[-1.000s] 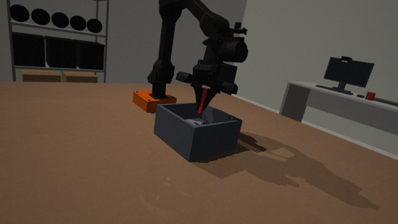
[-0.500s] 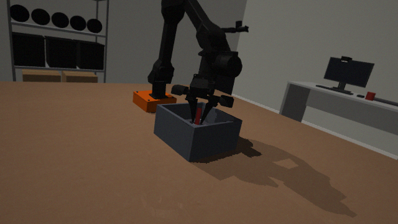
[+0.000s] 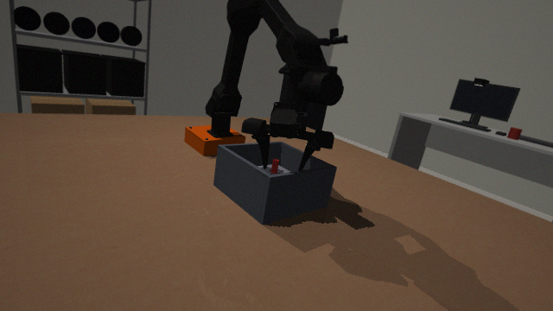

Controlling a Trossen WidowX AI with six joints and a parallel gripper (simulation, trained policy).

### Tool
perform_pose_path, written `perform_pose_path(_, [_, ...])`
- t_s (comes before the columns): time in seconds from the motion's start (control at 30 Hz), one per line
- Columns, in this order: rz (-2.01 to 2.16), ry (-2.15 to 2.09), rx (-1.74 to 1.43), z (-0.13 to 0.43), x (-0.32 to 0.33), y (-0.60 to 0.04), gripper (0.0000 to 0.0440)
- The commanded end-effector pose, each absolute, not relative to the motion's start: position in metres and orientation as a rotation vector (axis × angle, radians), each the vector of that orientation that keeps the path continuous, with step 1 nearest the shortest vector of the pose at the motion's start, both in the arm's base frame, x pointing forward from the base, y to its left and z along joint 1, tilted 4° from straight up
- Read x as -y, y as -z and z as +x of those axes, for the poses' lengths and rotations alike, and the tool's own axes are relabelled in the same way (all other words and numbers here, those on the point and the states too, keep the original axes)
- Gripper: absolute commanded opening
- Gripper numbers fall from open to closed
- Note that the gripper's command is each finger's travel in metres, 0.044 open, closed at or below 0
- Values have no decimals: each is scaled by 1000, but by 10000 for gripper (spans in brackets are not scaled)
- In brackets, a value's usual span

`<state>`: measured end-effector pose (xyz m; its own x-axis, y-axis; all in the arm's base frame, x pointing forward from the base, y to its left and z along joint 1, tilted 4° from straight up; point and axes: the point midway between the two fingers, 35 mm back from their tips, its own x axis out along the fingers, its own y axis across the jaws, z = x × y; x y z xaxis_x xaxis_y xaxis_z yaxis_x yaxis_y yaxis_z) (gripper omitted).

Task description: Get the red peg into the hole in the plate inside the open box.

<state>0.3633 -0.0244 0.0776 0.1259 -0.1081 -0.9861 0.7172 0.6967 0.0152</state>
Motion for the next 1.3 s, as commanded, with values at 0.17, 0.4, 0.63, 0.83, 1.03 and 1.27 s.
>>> perform_pose_path(0.17, [620, 579, -1322, 390, 18, -95, 440])
perform_pose_path(0.4, [638, 497, -1302, 413, 6, -112, 440])
perform_pose_path(0.63, [647, 455, -1286, 424, -2, -120, 440])
perform_pose_path(0.83, [646, 453, -1285, 424, -2, -120, 440])
perform_pose_path(1.03, [646, 453, -1285, 424, -2, -120, 440])
perform_pose_path(1.27, [646, 452, -1285, 425, -2, -120, 440])
